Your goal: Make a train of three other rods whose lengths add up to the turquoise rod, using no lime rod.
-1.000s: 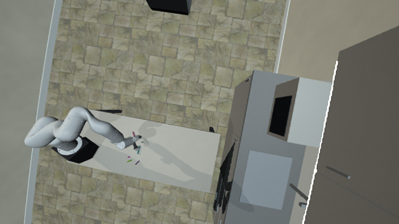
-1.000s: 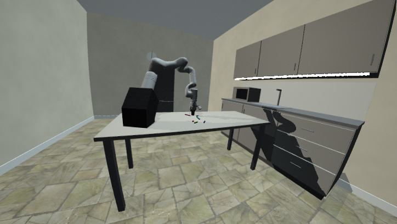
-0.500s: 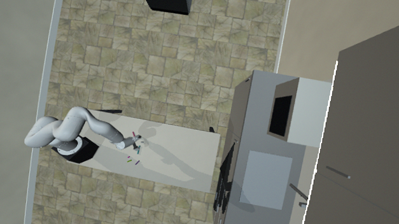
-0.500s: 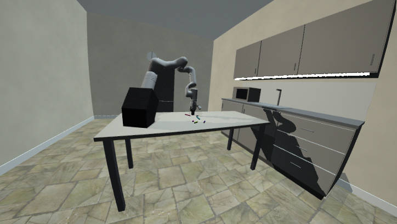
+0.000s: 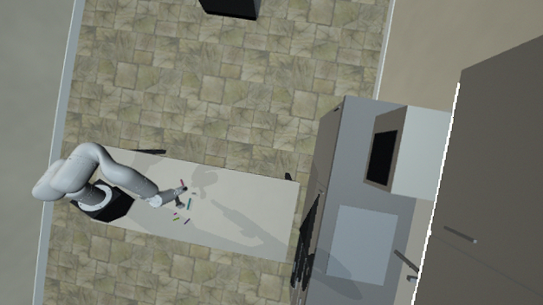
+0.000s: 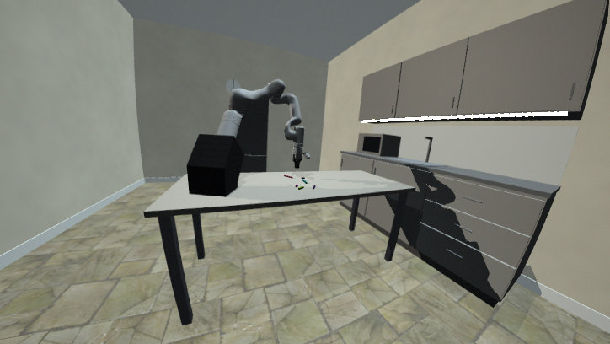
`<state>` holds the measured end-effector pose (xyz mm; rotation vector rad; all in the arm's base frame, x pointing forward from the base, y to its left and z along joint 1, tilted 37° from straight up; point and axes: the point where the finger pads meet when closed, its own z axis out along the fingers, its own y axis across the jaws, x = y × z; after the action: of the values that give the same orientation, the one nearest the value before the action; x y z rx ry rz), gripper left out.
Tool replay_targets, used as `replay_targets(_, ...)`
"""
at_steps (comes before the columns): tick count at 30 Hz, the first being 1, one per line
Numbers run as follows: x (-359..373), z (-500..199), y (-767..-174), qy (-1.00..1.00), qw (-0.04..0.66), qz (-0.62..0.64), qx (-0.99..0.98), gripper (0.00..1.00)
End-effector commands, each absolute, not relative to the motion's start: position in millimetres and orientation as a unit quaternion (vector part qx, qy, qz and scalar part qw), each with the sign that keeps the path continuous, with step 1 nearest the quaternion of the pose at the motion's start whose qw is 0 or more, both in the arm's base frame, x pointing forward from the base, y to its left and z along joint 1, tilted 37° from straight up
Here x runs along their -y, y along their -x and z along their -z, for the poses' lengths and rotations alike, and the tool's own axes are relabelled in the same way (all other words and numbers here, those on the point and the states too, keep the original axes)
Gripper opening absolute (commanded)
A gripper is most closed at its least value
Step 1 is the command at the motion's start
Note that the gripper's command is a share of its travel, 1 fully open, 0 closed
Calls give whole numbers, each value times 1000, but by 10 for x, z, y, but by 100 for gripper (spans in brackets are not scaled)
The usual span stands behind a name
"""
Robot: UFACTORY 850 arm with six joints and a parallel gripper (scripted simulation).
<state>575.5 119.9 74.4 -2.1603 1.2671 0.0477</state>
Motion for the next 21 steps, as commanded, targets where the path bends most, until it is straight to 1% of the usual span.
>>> replay_targets(1,-1097,-908,-5702,819,313,-19,-480,4)
replay_targets(15,-1059,-916,-5687,820,313,-19,-479,4)
replay_targets(19,-722,-646,-5563,836,310,-9,-452,4)
replay_targets(21,-722,-646,-5563,836,310,-9,-452,4)
